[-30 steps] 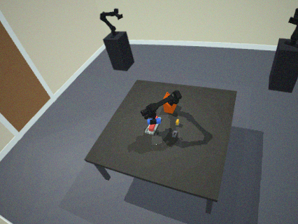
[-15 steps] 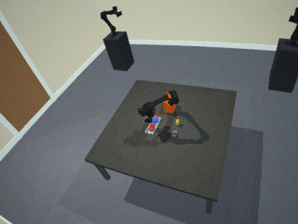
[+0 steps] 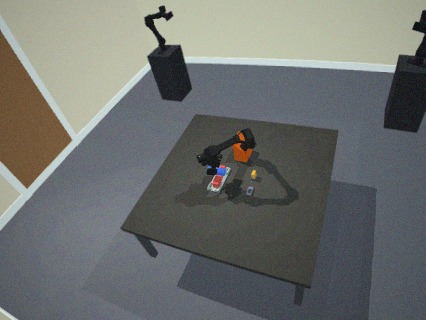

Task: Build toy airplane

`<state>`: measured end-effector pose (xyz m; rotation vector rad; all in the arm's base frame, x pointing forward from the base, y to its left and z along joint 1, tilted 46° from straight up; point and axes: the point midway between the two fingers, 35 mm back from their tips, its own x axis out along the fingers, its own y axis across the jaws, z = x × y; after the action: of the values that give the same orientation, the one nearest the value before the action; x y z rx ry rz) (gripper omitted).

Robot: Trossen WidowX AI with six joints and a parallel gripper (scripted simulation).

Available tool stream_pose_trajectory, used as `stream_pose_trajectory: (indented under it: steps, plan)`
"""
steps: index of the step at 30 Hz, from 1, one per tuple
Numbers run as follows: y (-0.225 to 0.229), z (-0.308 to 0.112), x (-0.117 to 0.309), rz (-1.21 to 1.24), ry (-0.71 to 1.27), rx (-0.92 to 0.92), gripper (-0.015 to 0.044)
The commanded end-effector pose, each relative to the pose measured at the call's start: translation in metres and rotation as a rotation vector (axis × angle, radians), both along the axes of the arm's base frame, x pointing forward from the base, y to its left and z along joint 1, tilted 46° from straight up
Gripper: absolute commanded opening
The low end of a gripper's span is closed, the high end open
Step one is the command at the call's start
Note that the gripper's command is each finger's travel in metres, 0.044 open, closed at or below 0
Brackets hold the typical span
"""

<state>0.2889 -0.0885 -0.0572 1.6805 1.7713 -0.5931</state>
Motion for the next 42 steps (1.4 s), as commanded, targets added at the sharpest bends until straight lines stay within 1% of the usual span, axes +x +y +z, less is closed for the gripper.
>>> stream_pose_trajectory:
  steps: [1, 10, 39, 42]
  plan:
    - [-0.001, -0.001, -0.001, -0.002, 0.005, -0.004, 0.0195]
    - [-0.001, -0.003, -0.001, -0.002, 0.005, -0.004, 0.0195]
    - [0.027, -0.030, -0.001, -0.002, 0.004, -0.002, 0.0195]
    - [0.027, -0.029, -0.001, 0.006, 0.002, -0.006, 0.0175]
